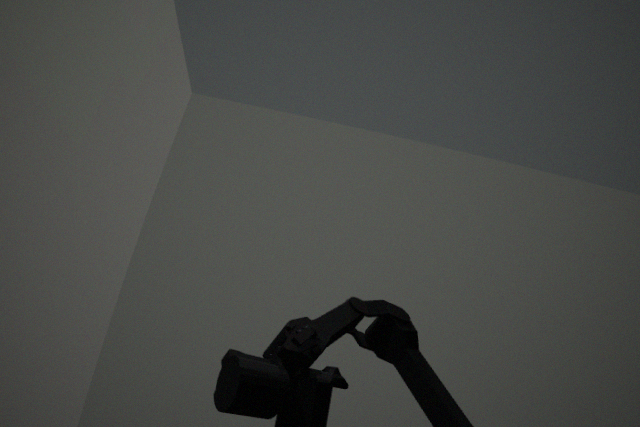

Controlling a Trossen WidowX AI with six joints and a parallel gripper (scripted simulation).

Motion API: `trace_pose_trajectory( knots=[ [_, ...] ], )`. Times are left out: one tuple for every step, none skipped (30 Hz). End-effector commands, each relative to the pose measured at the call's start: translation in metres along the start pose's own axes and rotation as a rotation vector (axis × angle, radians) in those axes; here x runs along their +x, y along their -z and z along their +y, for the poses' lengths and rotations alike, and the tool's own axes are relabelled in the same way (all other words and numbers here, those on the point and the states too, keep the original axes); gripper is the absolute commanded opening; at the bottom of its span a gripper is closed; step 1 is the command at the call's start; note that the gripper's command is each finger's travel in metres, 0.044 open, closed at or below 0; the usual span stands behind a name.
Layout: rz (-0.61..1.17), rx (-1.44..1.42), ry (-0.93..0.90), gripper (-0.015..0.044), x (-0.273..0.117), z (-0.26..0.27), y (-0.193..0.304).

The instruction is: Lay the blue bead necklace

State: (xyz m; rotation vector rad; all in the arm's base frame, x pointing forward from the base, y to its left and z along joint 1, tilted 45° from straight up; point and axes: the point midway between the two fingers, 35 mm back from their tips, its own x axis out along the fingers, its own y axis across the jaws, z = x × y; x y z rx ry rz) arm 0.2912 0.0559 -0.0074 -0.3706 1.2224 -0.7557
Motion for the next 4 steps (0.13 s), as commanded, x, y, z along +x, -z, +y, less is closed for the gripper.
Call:
trace_pose_trajectory(
  knots=[
    [0.015, 0.004, 0.009, 0.044, -0.0006, -0.0024, 0.0021],
    [0.015, 0.004, 0.009, 0.044, -0.0006, -0.0024, 0.0021],
    [0.015, 0.004, 0.009, 0.044, -0.0006, -0.0024, 0.0021],
    [0.015, 0.004, 0.009, 0.044, -0.0006, -0.0024, 0.0021]
  ],
)
